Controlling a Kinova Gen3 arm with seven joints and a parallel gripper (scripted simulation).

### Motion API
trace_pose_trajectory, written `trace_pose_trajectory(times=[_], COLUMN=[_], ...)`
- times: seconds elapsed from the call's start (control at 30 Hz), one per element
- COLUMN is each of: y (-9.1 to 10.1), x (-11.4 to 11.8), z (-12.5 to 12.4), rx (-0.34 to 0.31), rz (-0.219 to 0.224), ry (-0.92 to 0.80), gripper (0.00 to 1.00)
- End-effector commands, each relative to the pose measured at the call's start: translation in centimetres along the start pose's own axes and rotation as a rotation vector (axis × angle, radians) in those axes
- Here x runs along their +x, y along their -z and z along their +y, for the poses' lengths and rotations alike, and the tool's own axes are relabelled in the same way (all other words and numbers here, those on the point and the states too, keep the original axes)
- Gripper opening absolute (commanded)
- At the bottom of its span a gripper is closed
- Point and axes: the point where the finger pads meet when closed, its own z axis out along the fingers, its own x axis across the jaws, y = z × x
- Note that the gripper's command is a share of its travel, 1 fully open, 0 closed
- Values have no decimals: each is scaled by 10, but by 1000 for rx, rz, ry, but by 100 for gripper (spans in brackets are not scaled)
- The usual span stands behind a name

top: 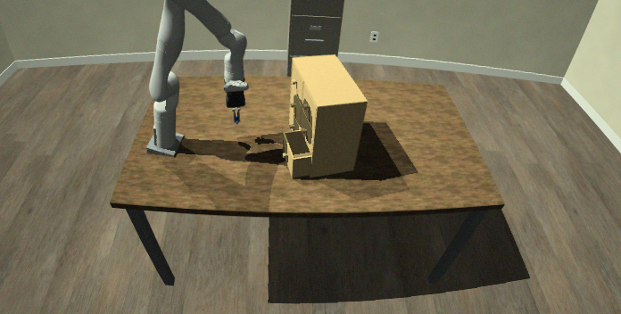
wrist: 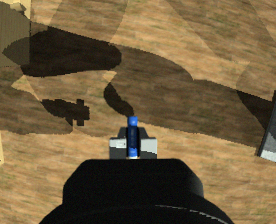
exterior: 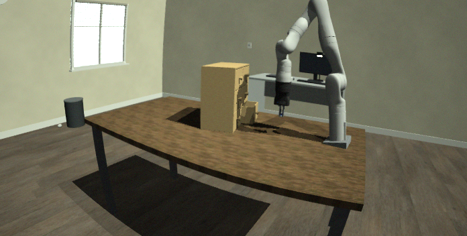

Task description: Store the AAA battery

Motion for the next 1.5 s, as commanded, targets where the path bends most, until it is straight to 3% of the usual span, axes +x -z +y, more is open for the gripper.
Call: trace_pose_trajectory(times=[0.0,0.57,1.47], y=[0,0,0], x=[-1,-13,-45], z=[-1,-30,-107], rx=[0,0,0], rz=[-1,-1,-1], ry=[-7,-292,-1028], gripper=[24,24,24])
